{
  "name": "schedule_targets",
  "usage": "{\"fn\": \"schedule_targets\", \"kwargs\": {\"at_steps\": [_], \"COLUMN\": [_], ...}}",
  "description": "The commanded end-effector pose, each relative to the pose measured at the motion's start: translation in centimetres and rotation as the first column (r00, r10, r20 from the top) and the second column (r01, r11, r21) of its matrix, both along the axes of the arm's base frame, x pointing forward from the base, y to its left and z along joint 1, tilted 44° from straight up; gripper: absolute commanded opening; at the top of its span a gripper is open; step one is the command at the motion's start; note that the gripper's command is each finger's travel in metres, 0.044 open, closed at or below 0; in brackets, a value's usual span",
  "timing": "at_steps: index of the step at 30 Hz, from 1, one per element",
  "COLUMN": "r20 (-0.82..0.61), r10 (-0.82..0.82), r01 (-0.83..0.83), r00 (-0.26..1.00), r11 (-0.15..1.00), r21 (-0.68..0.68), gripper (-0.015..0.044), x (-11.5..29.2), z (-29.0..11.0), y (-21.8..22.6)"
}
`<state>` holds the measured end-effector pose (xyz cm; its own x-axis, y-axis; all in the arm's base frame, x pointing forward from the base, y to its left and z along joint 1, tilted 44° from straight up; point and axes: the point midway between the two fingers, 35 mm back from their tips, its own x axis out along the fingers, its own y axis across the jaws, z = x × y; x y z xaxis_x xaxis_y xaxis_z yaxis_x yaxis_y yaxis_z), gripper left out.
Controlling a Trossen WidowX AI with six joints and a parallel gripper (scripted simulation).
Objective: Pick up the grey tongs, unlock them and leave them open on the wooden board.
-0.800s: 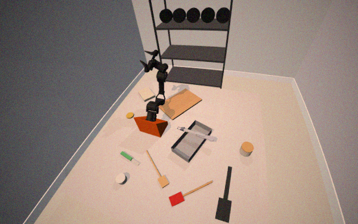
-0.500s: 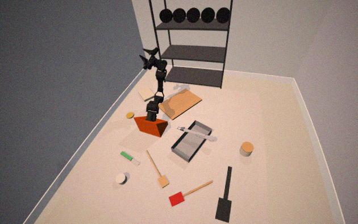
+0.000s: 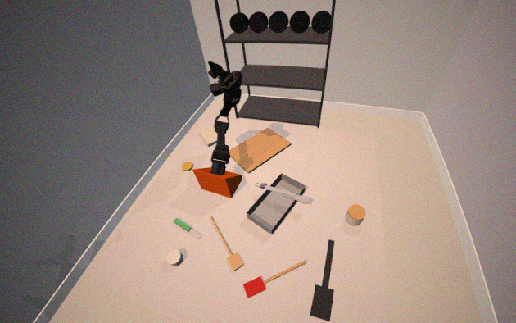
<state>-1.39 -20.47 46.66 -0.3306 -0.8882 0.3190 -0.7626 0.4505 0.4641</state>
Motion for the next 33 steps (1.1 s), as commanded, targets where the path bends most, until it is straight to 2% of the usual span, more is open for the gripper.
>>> {"fn": "schedule_targets", "kwargs": {"at_steps": [1, 5, 10, 14, 18, 22, 26, 30, 33], "r20": [-0.281, -0.512, -0.696, -0.739, -0.693, -0.563, -0.370, -0.157, -0.016], "r10": [0.145, 0.327, 0.554, 0.663, 0.681, 0.607, 0.413, 0.130, -0.111], "r01": [-0.092, -0.144, -0.166, -0.157, -0.119, -0.112, -0.094, -0.077, -0.061], "r00": [0.949, 0.794, 0.456, 0.119, -0.239, -0.562, -0.832, -0.979, -0.994], "r11": [0.977, 0.920, 0.822, 0.747, 0.687, 0.618, 0.553, 0.482, 0.420], "r21": [0.194, 0.365, 0.546, 0.646, 0.717, 0.778, 0.828, 0.873, 0.905], "gripper": [0.0260, 0.0260, 0.0260, 0.0260, 0.0260, 0.0260, 0.0260, 0.0260, 0.0260], "x": [5.2, 10.7, 17.8, 23.0, 27.4, 31.4, 34.2, 35.8, 36.1], "z": [-2.1, -5.0, -9.7, -13.8, -18.5, -23.2, -28.0, -32.6, -35.7], "y": [-3.5, -5.9, -7.0, -6.3, -4.4, -1.4, 2.6, 7.2, 10.8]}}
